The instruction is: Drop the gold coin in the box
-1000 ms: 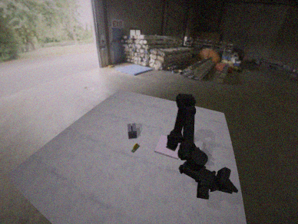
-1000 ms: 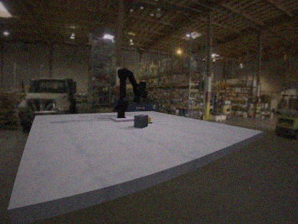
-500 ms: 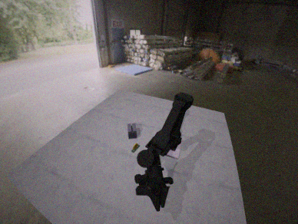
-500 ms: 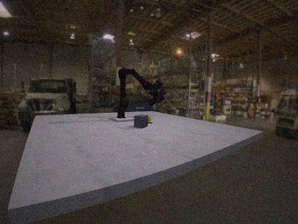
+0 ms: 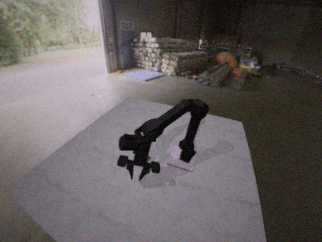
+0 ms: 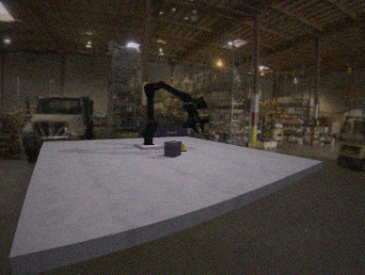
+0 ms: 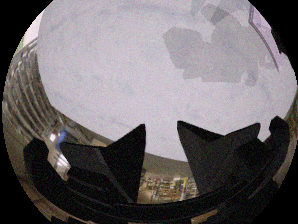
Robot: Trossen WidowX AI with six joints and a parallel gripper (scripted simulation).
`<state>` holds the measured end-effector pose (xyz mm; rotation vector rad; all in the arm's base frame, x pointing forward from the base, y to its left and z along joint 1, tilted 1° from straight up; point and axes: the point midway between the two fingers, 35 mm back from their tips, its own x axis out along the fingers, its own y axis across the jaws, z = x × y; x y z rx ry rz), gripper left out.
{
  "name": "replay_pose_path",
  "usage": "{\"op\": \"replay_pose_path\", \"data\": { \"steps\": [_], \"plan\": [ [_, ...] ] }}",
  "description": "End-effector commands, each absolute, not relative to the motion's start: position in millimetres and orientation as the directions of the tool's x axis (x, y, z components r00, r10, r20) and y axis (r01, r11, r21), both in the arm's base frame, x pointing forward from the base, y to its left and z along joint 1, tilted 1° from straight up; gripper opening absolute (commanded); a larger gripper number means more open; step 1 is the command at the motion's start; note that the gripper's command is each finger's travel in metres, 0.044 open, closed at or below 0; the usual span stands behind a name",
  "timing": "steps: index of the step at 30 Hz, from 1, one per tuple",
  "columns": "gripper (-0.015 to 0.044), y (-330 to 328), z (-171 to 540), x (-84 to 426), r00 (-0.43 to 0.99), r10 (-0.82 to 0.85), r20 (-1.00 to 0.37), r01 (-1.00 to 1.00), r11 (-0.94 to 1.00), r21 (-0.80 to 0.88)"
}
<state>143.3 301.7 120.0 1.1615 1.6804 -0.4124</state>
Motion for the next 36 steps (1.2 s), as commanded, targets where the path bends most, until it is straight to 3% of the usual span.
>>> {"op": "replay_pose_path", "data": {
  "steps": [1,9,36],
  "plan": [
    [0.0161,236,121,183,0.044,0.302,-0.952,0.957,0.261,0.127],
    [0.0161,144,134,209,0.002,0.012,-1.0,0.997,-0.071,0.001],
    [0.0161,142,75,210,0.002,0.012,-1.0,0.997,-0.071,0.001]
  ]
}}
